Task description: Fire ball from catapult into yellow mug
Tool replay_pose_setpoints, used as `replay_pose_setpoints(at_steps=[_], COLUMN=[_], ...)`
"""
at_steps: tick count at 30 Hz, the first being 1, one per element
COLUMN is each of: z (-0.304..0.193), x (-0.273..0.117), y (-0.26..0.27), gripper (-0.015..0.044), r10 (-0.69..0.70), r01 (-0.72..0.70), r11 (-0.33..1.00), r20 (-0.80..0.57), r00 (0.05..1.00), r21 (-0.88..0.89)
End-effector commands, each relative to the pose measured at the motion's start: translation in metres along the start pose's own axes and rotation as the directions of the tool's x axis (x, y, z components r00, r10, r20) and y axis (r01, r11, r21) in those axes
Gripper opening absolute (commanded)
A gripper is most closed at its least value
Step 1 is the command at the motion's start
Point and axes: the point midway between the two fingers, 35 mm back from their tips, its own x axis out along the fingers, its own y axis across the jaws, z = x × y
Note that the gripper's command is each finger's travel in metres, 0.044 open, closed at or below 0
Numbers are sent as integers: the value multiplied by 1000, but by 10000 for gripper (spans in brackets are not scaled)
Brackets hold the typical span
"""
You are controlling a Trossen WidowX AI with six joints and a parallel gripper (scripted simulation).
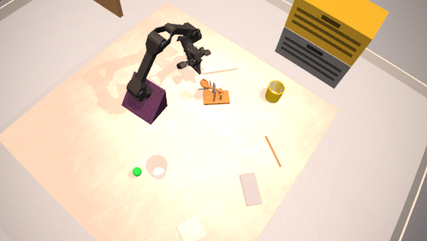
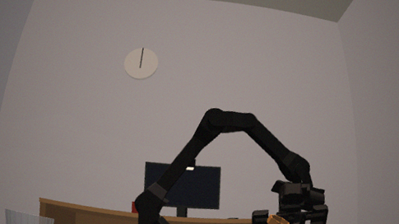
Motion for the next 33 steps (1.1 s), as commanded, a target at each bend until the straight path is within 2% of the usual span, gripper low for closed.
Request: replay_pose_setpoints(at_steps=[1,2,3,9,19,26,33], z=[14,14,7,17,53,98,160], x=[-38,-38,-18,-15,-8,3,22], y=[2,2,3,29,85,123,153], gripper=[0,0,26,184,440,440,440], r10=[0,0,9,48,177,308,449], r01=[0,0,-9,-62,-272,-447,-589], r11=[1000,1000,1000,992,922,833,728], r20=[-5,-5,-3,-131,-325,-400,-406], r00=[1000,1000,1000,990,929,863,796], r21=[16,16,4,-109,-277,-324,-351])
